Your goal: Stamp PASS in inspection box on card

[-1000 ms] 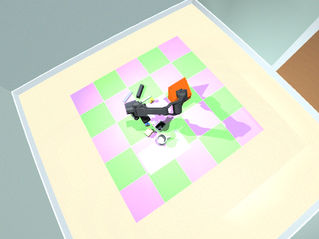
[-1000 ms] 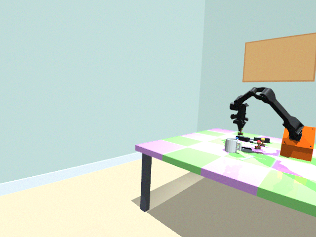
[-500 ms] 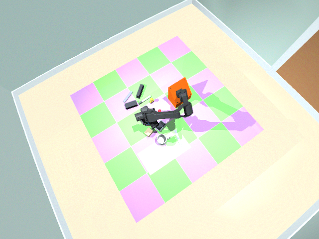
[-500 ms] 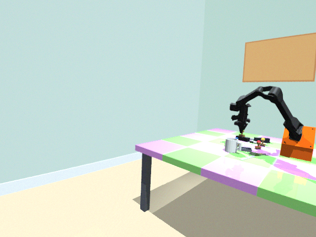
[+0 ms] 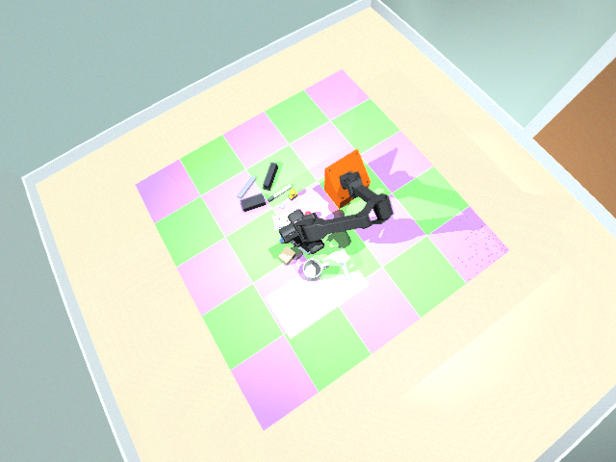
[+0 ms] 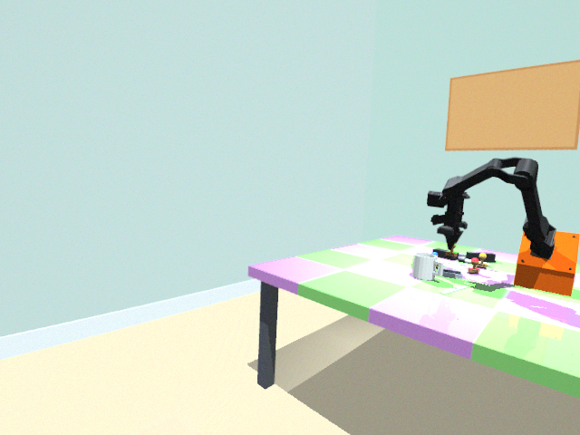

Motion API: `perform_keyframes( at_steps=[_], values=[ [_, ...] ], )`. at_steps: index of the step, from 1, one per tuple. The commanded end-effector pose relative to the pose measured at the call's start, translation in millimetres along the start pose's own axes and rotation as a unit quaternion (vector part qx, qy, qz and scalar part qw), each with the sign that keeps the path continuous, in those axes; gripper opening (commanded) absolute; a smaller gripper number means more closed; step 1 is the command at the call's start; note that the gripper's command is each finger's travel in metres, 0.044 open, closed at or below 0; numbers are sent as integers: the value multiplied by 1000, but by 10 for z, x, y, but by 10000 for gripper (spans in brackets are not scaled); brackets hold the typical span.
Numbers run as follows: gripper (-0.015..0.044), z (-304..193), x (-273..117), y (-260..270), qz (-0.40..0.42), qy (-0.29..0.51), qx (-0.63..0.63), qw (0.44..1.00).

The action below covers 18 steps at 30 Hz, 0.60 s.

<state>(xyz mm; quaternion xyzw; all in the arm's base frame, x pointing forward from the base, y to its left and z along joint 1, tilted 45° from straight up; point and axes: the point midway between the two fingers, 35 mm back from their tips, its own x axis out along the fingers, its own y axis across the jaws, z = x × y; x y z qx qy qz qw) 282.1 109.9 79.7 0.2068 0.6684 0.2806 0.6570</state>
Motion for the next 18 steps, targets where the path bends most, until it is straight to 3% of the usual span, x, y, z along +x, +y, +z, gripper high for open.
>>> perform_keyframes(
  at_steps=[1,18],
  values=[
    [0,-55,-11,64,3,-4,0,1000],
    [0,-47,92,70,2,-4,0,1000]
  ],
)
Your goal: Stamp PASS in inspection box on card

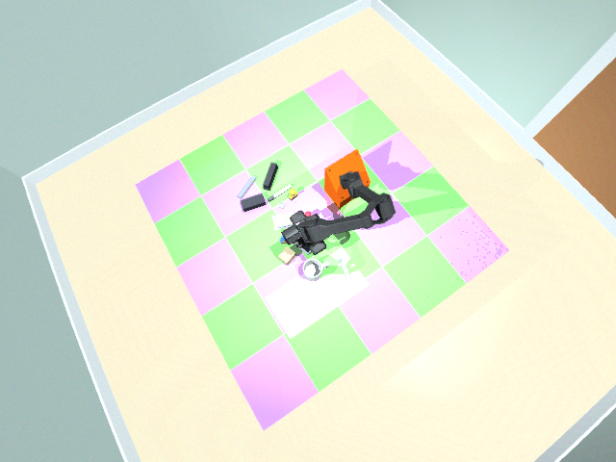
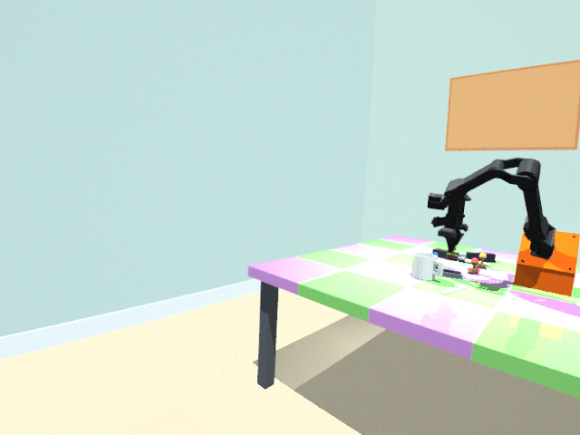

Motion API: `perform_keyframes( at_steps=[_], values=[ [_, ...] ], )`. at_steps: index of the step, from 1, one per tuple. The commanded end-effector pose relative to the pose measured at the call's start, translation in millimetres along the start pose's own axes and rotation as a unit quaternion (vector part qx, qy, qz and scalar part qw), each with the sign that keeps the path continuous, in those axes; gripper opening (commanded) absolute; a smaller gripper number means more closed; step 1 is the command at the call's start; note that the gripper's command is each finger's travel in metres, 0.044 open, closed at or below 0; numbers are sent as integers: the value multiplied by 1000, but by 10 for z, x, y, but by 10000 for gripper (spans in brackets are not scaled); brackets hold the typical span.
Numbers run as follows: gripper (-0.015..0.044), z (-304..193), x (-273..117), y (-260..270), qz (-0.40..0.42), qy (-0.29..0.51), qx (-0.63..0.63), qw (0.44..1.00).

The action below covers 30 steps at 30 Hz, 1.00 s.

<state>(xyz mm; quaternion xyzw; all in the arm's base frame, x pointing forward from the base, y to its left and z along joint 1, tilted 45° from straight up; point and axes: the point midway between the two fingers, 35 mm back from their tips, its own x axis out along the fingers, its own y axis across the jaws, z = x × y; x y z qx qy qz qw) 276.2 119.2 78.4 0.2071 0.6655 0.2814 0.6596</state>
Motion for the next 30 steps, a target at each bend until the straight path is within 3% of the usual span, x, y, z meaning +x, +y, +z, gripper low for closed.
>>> perform_keyframes(
  at_steps=[1,30],
  values=[
    [0,3,26,3,1,-1,2,1000],
    [0,6,217,21,0,-1,2,1000]
  ],
)
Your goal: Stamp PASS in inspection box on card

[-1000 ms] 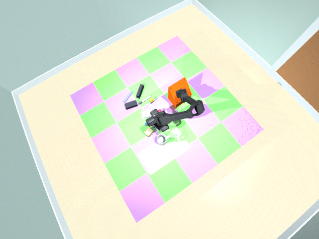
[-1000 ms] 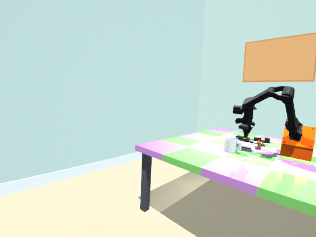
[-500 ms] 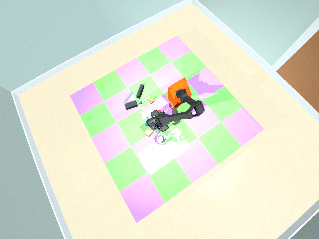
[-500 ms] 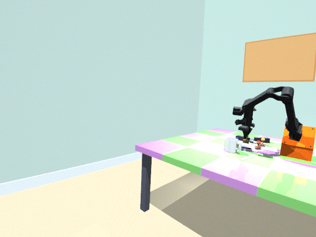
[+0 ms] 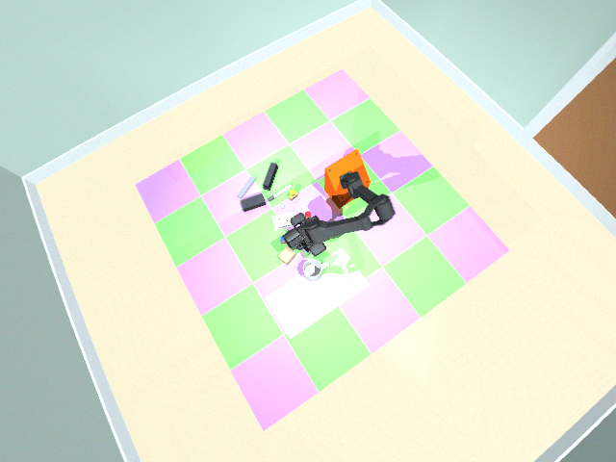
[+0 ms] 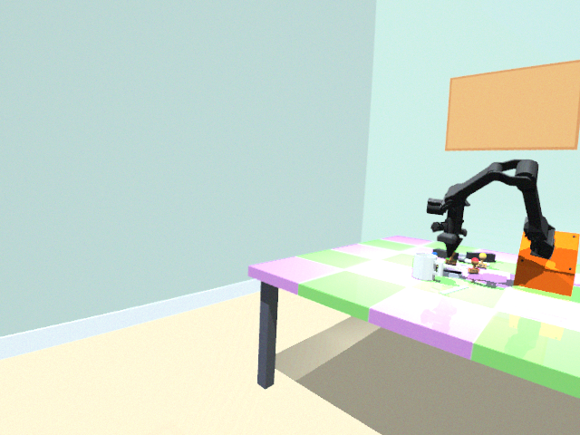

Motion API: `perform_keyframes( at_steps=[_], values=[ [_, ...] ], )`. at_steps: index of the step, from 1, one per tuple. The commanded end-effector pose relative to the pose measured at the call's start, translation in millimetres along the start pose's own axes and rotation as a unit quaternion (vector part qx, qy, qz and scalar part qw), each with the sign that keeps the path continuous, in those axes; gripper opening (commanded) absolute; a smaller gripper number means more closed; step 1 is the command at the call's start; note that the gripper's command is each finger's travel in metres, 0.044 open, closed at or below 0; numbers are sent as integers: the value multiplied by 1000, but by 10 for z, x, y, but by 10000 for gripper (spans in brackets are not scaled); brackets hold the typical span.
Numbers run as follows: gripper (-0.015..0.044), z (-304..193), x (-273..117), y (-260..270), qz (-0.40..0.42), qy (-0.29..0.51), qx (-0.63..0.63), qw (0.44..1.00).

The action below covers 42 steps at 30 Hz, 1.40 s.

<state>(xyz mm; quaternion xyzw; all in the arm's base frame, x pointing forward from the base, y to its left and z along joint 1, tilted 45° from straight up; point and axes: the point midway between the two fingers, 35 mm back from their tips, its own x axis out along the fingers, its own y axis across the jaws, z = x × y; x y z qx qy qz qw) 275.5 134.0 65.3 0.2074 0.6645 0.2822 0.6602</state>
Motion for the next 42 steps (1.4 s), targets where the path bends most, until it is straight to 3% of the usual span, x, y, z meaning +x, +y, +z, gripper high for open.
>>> perform_keyframes(
  at_steps=[1,42],
  values=[
    [0,1,28,-5,-1,0,2,1000],
    [0,-13,248,23,-1,-1,0,1000]
  ],
)
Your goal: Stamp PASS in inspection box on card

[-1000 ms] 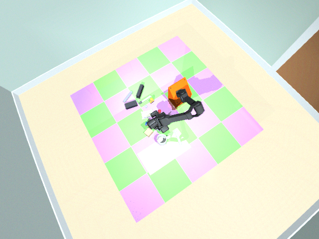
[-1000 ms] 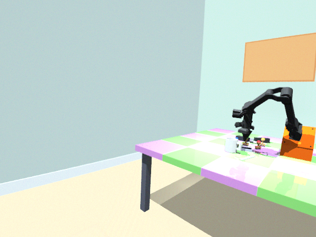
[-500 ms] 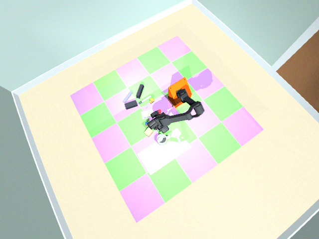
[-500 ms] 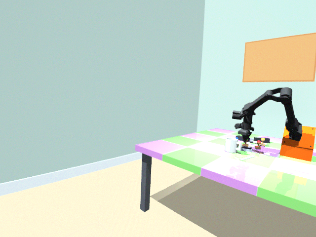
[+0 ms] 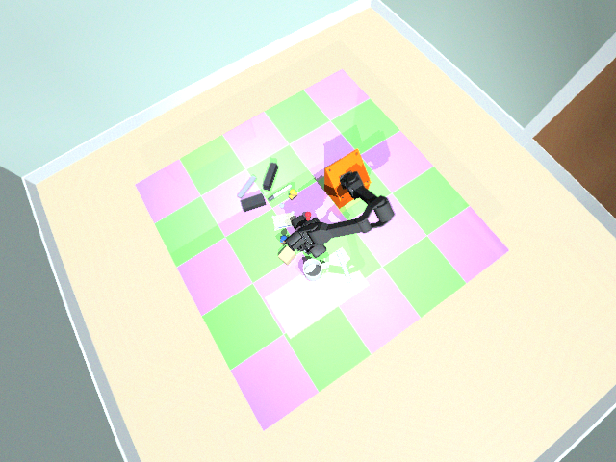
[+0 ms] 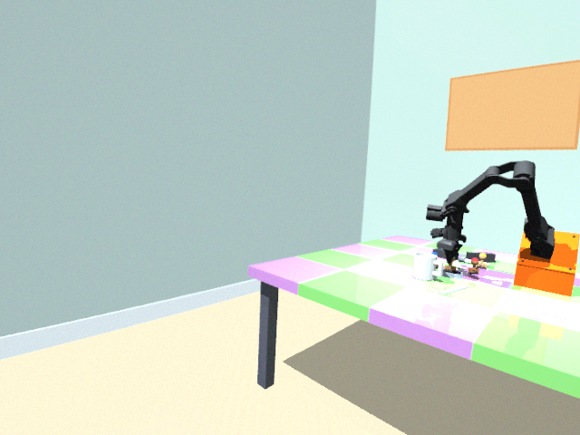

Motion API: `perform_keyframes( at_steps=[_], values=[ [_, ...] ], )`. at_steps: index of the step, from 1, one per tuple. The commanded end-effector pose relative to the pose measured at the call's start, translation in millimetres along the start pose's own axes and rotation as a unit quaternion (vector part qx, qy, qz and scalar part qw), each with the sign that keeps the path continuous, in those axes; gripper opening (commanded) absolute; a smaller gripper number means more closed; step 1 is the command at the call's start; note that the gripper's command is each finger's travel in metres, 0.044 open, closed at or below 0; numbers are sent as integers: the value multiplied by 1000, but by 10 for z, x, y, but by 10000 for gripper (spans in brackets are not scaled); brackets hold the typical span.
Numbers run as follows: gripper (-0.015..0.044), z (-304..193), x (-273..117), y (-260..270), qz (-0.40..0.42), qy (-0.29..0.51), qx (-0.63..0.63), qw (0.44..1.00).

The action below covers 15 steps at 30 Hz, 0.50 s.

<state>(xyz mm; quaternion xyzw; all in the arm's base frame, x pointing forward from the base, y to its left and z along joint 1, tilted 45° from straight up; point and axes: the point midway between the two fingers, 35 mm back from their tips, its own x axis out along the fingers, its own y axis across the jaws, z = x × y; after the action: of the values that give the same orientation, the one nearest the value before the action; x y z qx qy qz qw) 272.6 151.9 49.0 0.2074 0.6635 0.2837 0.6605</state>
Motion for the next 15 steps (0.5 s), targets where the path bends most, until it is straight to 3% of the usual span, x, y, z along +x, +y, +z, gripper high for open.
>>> perform_keyframes(
  at_steps=[1,15],
  values=[
    [0,3,10,-9,-2,-1,1,1000],
    [0,2,37,-7,-2,-1,1,1000]
  ],
)
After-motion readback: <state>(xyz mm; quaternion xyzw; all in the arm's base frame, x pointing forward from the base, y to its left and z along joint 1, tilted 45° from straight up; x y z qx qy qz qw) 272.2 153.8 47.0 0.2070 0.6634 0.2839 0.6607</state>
